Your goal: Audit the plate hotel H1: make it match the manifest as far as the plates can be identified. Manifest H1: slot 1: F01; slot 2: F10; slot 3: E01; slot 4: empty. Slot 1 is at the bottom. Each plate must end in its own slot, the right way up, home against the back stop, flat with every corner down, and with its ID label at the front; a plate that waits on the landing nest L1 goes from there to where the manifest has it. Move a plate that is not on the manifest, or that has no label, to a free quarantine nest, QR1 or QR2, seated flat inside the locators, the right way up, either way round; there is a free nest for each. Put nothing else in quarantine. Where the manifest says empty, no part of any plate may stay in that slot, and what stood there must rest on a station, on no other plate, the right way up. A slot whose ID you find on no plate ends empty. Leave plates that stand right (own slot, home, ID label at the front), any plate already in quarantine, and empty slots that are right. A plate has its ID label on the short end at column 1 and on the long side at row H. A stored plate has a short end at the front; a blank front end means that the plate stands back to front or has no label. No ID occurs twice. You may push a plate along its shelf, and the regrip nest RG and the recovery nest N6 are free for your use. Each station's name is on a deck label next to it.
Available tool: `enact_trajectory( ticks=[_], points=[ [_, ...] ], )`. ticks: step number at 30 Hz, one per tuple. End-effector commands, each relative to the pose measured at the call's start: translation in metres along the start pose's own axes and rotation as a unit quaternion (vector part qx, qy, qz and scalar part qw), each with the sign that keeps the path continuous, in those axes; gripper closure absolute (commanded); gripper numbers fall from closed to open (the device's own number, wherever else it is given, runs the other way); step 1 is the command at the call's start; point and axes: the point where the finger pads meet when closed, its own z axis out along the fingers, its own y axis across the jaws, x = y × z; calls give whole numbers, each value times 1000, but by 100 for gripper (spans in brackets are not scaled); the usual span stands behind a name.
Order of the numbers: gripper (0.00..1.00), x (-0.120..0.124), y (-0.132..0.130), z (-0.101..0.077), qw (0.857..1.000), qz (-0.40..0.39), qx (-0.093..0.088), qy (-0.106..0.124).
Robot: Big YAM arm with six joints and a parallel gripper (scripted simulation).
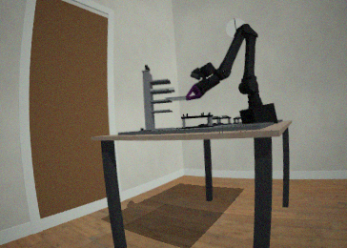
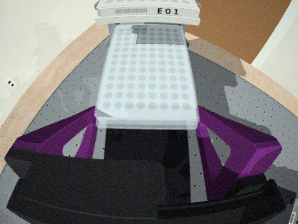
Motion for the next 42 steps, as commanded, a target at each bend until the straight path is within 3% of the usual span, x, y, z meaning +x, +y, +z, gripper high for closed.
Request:
enact_trajectory(
  ticks=[1,42],
  points=[
    [14,-4,4,-8,1000,8,-4,-7],
    [14,22,4,-50,1000,8,-4,-5]
  ],
)
